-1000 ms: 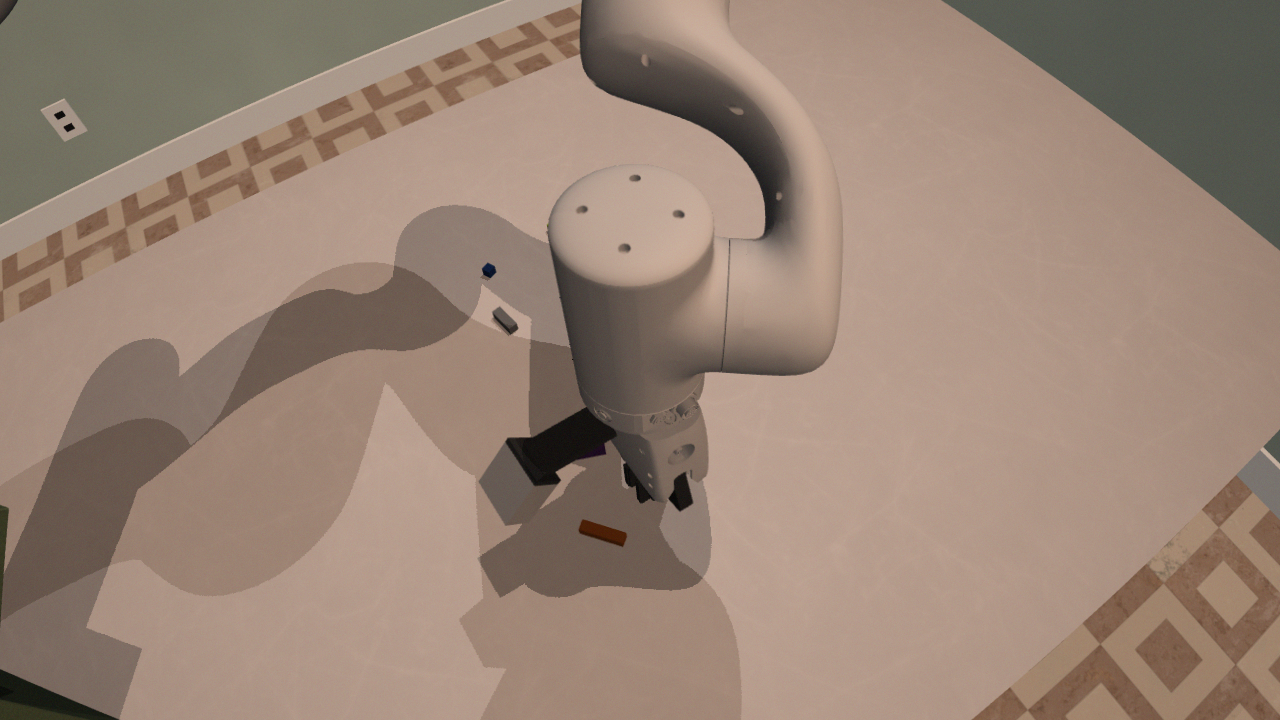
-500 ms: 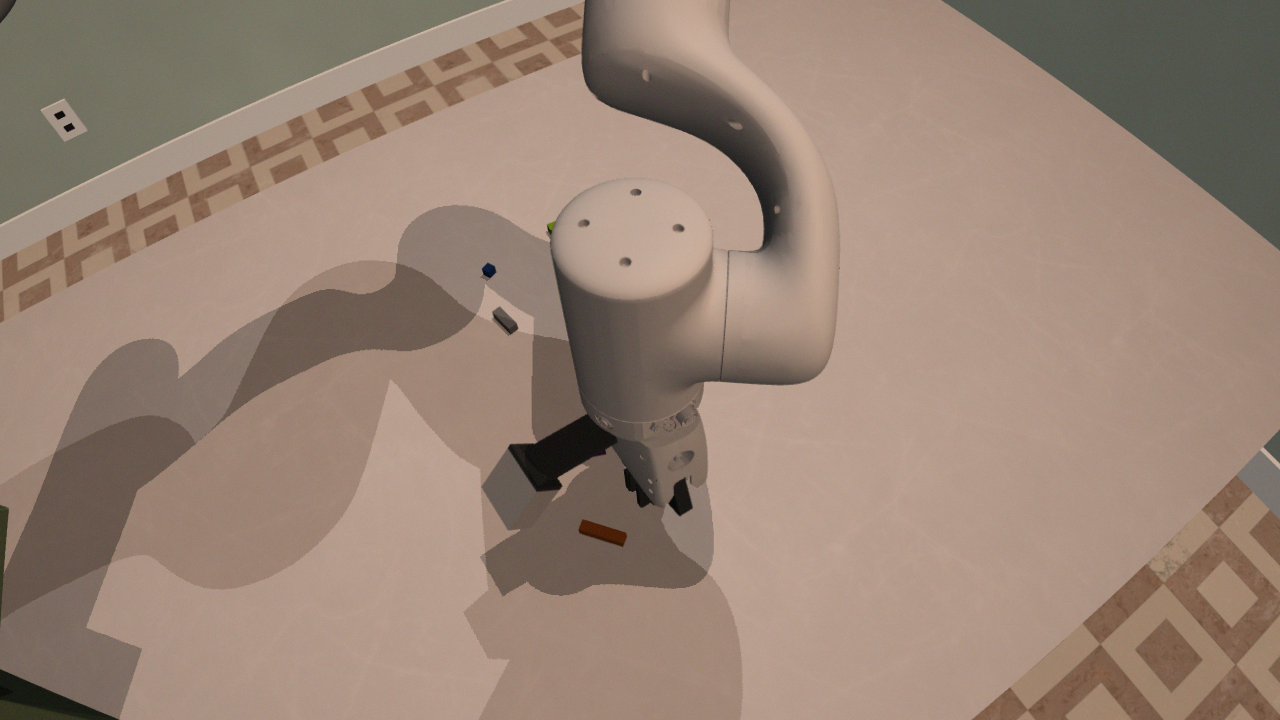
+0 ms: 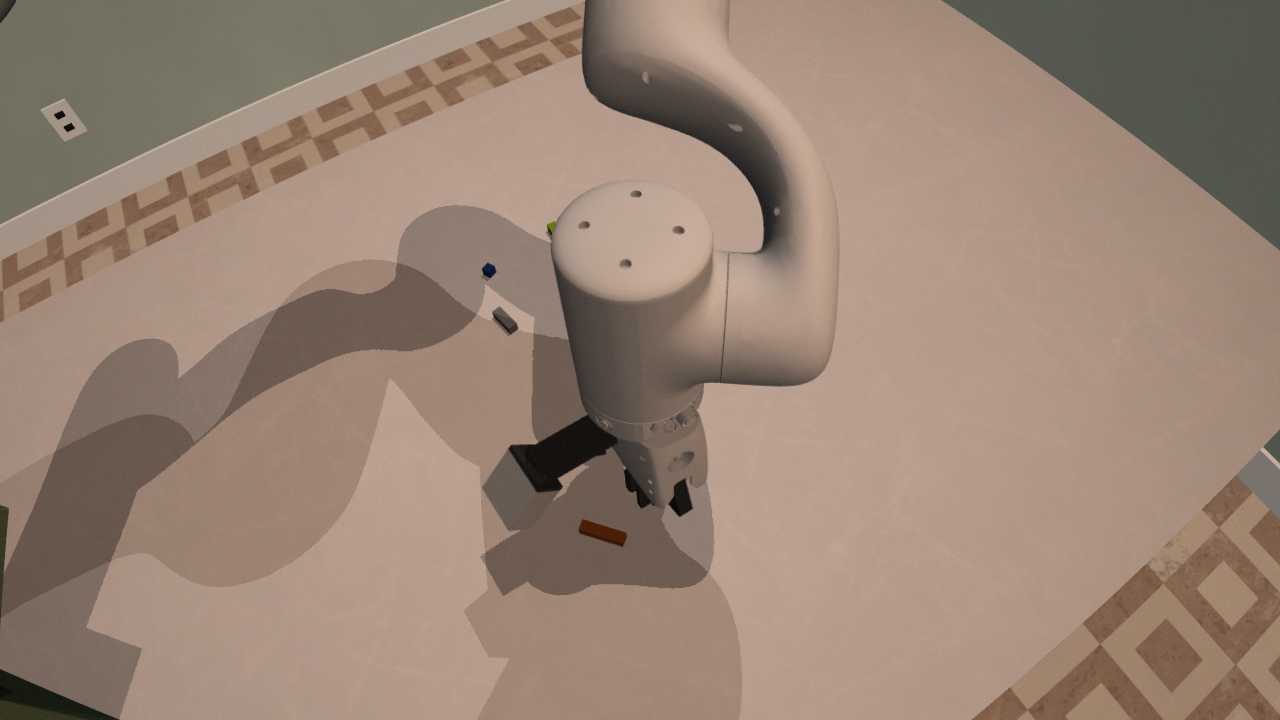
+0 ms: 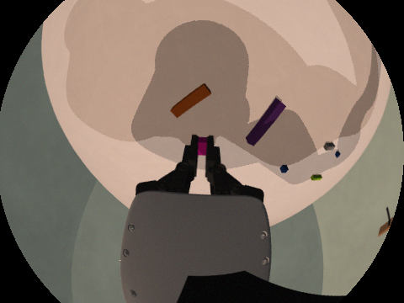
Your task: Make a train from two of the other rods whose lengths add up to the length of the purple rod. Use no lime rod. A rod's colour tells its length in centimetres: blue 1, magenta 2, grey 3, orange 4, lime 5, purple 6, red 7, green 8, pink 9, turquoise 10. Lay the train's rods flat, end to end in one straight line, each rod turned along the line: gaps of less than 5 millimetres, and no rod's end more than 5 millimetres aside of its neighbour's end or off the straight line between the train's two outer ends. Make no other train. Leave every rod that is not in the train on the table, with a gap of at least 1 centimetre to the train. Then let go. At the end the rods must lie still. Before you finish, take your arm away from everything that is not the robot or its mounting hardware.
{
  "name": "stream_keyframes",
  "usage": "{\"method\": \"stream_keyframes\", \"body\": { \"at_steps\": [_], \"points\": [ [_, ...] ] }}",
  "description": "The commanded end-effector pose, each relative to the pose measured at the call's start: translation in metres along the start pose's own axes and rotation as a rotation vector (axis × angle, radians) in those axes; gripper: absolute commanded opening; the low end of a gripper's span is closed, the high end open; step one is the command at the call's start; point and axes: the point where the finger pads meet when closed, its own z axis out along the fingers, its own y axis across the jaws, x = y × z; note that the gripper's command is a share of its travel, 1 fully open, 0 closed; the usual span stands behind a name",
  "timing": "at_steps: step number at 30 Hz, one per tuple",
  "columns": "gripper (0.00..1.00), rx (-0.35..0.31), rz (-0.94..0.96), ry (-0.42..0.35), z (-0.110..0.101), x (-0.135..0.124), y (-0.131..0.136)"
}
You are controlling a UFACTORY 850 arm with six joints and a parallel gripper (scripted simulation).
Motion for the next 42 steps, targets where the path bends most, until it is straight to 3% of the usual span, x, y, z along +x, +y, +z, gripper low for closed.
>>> {"method": "stream_keyframes", "body": {
  "at_steps": [1, 24, 34, 42],
  "points": [
    [0.04, 0.001, 0.0, -0.001, -0.0004, -0.0004, -0.0003],
    [0.04, 0.001, 0.0, -0.001, -0.0004, -0.0004, -0.0003],
    [0.2, 0.001, 0.0, -0.001, -0.0004, -0.0004, -0.0003],
    [0.24, 0.001, 0.0, -0.001, -0.0004, -0.0004, -0.0003]
  ]
}}
